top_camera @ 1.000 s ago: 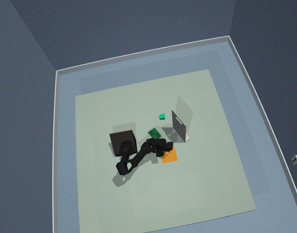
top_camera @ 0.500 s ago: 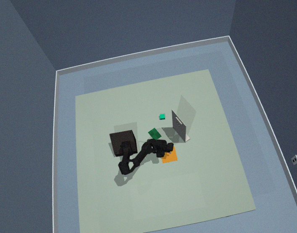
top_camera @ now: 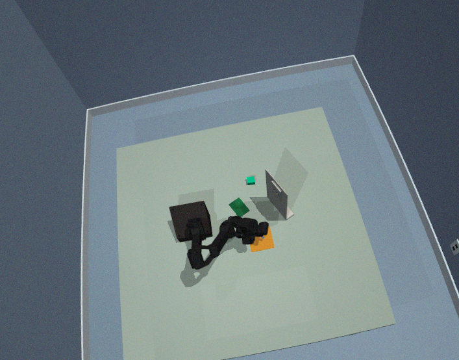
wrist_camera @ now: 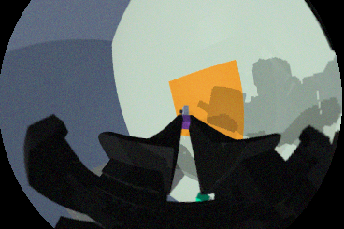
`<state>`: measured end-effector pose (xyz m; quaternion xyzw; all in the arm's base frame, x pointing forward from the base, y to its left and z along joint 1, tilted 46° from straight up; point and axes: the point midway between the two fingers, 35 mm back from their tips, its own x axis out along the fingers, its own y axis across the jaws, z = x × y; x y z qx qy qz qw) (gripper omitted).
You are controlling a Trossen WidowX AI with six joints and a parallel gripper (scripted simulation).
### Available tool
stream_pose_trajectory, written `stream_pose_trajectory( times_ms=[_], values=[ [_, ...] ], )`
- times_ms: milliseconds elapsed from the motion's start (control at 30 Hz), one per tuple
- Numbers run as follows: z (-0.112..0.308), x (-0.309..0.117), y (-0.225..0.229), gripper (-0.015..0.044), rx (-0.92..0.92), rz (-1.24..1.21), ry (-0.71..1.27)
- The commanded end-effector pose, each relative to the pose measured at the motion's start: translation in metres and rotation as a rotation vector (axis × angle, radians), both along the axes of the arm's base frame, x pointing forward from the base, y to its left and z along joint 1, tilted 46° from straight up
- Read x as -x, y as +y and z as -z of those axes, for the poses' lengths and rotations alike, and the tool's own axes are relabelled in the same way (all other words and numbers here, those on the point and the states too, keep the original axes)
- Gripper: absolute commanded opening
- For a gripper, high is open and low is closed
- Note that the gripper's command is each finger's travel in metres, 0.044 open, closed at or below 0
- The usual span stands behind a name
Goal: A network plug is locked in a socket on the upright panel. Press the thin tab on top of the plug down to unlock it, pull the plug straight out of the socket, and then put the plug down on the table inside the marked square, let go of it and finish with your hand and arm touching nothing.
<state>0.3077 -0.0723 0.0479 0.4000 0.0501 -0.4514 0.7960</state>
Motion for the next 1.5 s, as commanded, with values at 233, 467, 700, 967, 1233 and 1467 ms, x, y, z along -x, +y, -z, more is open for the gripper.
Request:
stream_pose_trajectory(
  times_ms=[233, 467, 700, 967, 1233, 1467],
  values=[
    [0.011, 0.001, -0.009, 0.0000, 0.003, -0.005, 0.010],
    [0.016, 0.002, -0.015, 0.0000, 0.006, -0.005, 0.009],
    [0.018, 0.002, -0.020, 0.0000, 0.007, -0.006, 0.009],
    [0.019, 0.002, -0.023, 0.0000, 0.007, -0.006, 0.009],
    [0.018, 0.002, -0.023, 0.0000, 0.007, -0.002, 0.002],
    [0.018, 0.002, -0.023, 0.0156, 0.007, -0.002, 0.002]
  ],
)
